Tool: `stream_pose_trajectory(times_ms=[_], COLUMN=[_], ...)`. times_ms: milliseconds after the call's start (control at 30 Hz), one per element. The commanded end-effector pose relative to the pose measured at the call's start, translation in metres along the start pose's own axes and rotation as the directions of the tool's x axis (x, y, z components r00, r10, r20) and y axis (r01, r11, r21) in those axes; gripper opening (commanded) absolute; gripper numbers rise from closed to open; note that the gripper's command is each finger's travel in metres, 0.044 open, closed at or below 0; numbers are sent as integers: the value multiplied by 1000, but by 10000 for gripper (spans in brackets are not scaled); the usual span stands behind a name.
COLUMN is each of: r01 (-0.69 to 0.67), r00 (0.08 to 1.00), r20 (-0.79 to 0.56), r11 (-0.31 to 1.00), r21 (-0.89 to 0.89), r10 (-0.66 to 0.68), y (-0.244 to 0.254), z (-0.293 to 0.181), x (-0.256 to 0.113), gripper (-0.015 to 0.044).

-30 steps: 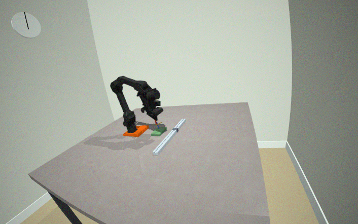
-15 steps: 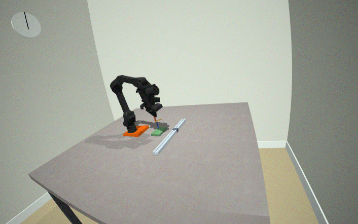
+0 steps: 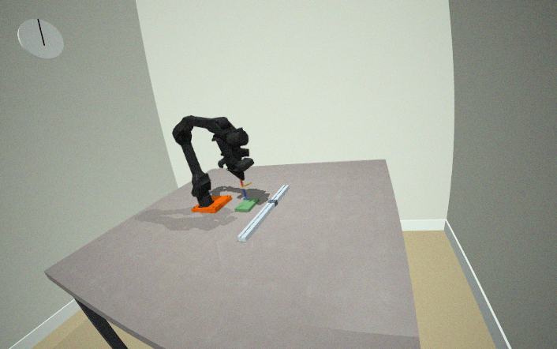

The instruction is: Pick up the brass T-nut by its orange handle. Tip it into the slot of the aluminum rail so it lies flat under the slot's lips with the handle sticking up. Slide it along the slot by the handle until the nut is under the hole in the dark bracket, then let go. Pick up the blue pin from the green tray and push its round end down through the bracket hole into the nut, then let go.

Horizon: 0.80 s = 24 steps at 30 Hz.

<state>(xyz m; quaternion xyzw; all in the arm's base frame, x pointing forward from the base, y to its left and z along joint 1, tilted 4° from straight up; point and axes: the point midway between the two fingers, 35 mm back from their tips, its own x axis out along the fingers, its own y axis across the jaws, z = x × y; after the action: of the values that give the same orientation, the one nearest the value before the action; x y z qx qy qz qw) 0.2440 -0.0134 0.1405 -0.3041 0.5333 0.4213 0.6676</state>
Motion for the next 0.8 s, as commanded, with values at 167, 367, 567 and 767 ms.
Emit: stream_pose_trajectory(times_ms=[167, 367, 567, 767], r01=[-8, -13, -17, -24], r00=[1000, 1000, 1000, 1000], r20=[-7, -9, -11, -14], r11=[999, 998, 997, 994], r21=[-33, -56, -80, -107], r10=[8, 12, 16, 22], y=[-15, -24, -33, -42], z=[-3, -5, -7, -9], x=[-3, -5, -6, -7], gripper=[-150, -150, -150, -150])
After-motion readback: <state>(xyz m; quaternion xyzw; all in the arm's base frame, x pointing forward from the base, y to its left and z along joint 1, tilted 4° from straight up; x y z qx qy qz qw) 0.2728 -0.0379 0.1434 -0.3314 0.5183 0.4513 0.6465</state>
